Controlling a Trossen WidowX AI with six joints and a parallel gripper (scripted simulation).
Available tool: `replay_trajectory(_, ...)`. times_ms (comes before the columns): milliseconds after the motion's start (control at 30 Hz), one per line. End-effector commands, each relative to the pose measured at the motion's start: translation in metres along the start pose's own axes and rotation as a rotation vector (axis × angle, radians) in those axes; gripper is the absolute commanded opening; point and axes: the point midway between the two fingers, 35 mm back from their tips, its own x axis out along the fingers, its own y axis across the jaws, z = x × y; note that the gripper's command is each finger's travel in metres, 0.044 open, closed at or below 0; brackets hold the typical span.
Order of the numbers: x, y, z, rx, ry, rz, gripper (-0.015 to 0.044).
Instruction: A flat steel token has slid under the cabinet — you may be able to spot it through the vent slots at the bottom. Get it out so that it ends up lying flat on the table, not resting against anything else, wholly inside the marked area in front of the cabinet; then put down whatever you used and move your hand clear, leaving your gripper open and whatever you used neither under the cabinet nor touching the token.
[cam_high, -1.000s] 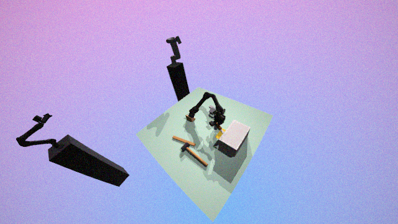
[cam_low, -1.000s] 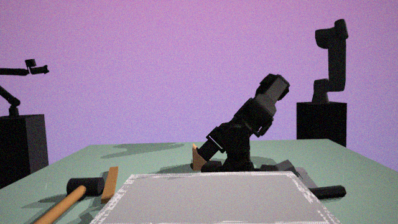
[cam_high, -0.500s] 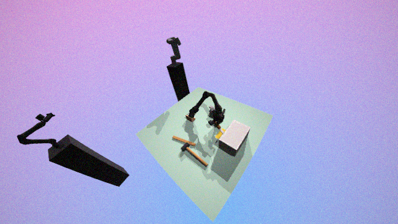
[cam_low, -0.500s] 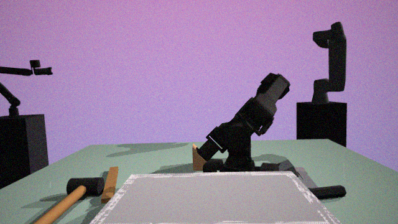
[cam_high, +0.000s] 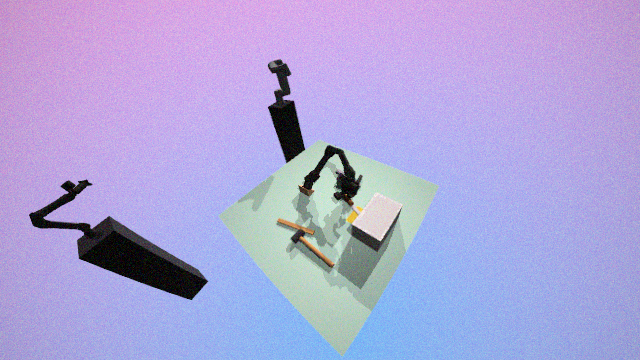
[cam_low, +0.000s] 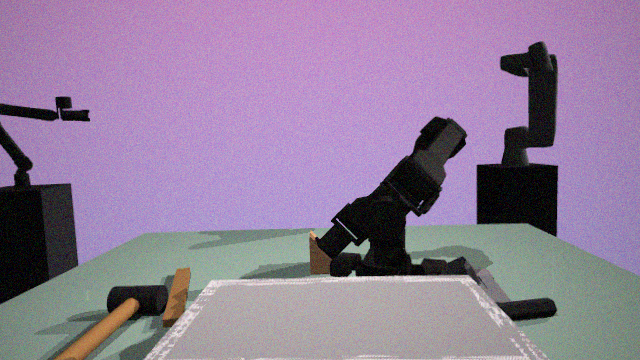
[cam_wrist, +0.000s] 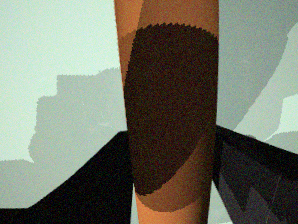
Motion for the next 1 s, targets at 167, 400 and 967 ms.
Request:
replay_trajectory(167,0.001,0.001,-0.013,0.001,0.003,-0.001,0.0000)
replay_trajectory(400,0.001,0.001,-0.022,0.001,0.003,-0.001,0.0000)
replay_trajectory(967,0.001,0.000,-0.042,0.002,0.004,-0.001,0.0000)
